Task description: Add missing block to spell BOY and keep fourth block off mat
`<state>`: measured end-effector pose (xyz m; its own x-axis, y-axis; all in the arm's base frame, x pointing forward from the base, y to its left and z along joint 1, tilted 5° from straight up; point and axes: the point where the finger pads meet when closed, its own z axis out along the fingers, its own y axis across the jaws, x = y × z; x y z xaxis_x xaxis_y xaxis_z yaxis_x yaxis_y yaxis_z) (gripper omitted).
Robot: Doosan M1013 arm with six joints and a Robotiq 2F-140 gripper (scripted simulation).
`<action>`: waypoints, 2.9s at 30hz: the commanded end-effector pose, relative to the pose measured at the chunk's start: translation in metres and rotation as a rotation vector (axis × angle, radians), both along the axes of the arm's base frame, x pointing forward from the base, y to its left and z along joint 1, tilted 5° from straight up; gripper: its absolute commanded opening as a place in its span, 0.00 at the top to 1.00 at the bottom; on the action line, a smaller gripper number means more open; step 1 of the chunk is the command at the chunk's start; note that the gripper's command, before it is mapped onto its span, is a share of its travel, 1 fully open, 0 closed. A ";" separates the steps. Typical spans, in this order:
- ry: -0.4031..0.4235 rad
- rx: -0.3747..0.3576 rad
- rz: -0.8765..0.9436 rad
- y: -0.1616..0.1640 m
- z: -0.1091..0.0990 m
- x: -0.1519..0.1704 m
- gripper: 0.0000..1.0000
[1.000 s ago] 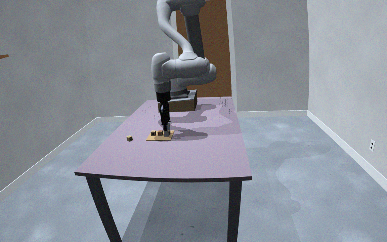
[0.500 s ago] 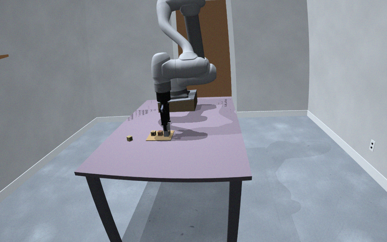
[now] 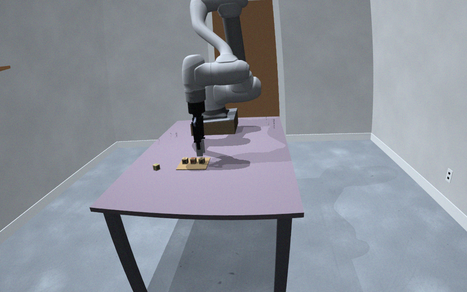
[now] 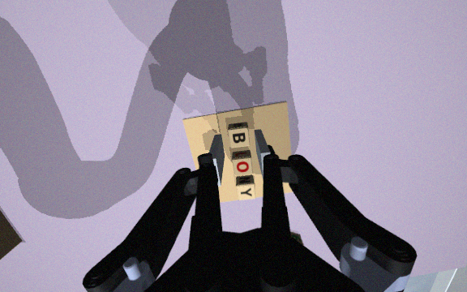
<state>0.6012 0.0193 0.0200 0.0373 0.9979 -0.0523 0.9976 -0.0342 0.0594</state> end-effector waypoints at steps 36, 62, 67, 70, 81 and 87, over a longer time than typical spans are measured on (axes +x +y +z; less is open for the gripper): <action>0.000 0.000 0.000 0.003 0.049 -0.003 0.00; 0.000 0.000 0.000 0.006 0.114 -0.007 0.00; 0.000 0.000 0.000 0.007 0.120 -0.007 0.00; 0.000 0.000 0.000 0.007 0.121 -0.007 0.00; 0.000 0.000 0.000 0.007 0.121 -0.007 0.00; 0.000 0.000 0.000 0.007 0.121 -0.007 0.00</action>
